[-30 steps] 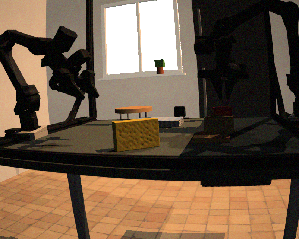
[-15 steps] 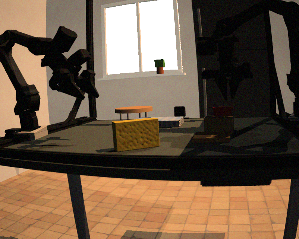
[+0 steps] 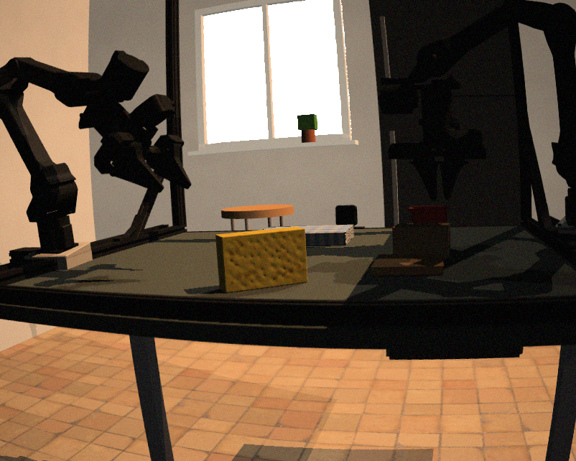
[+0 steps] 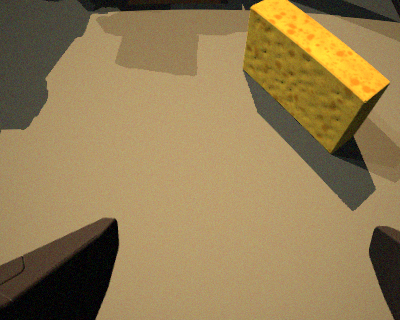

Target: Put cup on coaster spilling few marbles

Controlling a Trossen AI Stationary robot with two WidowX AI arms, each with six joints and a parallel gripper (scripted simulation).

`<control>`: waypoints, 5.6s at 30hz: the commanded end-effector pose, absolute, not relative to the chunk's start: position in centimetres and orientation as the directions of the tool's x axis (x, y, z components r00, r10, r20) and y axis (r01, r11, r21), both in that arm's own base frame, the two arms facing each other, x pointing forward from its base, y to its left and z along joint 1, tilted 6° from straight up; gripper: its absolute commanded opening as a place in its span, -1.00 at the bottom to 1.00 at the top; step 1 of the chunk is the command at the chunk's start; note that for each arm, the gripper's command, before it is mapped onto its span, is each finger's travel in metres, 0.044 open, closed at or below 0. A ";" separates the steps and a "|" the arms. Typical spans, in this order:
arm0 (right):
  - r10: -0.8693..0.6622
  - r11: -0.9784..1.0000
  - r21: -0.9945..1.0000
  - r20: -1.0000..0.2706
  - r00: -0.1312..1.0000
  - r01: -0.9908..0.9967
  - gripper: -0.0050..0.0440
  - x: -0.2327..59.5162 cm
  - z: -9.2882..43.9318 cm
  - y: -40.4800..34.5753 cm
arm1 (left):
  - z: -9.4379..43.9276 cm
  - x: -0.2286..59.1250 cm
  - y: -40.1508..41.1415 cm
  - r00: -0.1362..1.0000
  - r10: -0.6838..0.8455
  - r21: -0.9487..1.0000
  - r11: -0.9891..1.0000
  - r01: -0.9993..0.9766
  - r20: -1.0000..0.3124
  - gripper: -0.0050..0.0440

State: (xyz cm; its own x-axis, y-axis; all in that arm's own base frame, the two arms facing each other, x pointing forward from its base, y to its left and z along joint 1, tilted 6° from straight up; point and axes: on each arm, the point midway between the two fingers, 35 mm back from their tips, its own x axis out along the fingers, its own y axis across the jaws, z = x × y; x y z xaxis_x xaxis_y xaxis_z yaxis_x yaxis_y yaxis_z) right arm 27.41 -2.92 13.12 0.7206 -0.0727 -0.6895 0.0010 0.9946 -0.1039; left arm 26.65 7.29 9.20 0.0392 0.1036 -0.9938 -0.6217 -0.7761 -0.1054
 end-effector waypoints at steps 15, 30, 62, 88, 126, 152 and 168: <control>-0.073 0.995 -0.104 -0.690 0.721 0.001 0.84 27.4 13.1 -2.9 | 6.1 26.4 7.6 0.019 0.104 -0.093 -0.775 -0.625 -0.994 -0.24; -0.073 0.995 -0.104 -0.690 0.721 0.001 0.84 27.4 13.1 -2.9 | 4.9 26.3 7.7 0.019 0.104 -0.093 -0.775 -0.625 -0.994 -0.24; -0.073 0.995 -0.104 -0.690 0.721 0.001 0.84 27.4 13.1 -2.9 | 5.1 26.4 7.6 0.025 0.101 -0.095 -0.776 -0.623 -0.995 -0.80; -0.073 0.995 -0.104 -0.690 0.721 0.001 0.84 27.4 13.1 -2.9 | 12.2 26.4 6.8 0.014 0.098 -0.085 -0.775 -0.626 -0.995 -0.80; -0.073 0.995 -0.104 -0.690 0.721 0.001 0.84 27.4 13.1 -2.9 | 12.7 25.7 11.2 0.019 0.103 -0.092 -0.775 -0.625 -0.995 -0.80; -0.073 0.995 -0.104 -0.690 0.721 0.001 0.84 27.4 13.1 -2.9 | 13.3 24.8 15.8 0.019 0.104 -0.093 -0.775 -0.625 -0.994 -0.80; -0.073 0.995 -0.104 -0.690 0.721 0.001 0.84 27.4 13.1 -2.9 | 13.8 24.3 19.1 0.019 0.104 -0.093 -0.775 -0.625 -0.994 -0.80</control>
